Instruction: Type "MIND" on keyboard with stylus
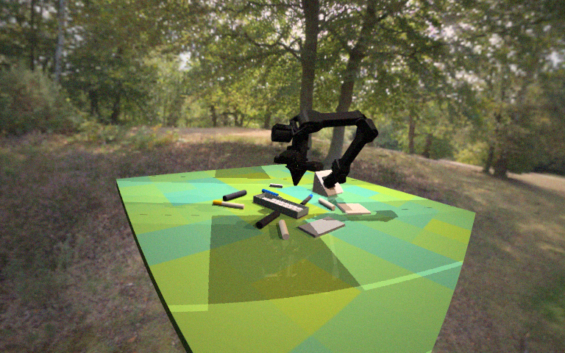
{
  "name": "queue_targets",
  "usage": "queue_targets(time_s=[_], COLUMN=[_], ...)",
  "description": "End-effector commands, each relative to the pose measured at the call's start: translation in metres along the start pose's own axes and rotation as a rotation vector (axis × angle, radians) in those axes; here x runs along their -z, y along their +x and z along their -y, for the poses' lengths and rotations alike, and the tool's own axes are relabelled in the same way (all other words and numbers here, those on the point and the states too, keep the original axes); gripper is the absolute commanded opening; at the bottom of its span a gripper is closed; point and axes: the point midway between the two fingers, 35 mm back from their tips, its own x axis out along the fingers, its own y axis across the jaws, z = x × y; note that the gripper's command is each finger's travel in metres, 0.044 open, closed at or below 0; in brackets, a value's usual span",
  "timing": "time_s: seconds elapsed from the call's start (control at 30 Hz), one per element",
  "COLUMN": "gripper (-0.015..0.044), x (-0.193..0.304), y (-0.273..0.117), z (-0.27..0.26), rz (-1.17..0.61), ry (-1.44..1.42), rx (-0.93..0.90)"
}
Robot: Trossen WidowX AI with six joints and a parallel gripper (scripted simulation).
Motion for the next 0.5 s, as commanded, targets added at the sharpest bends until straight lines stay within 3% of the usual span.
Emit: queue_targets(time_s=[0.0,0.2,0.37,0.47], gripper=[0.0000,0.0000,0.0131,0.0150], x=[0.000,0.000,0.003,0.012], y=[-0.008,-0.002,0.002,0.011], z=[-0.001,-0.001,0.019,0.060], rz=[-0.007,-0.005,-0.002,0.025], ry=[-0.010,-0.004,0.138,0.431], rx=[0.003,-0.001,0.048,0.148])
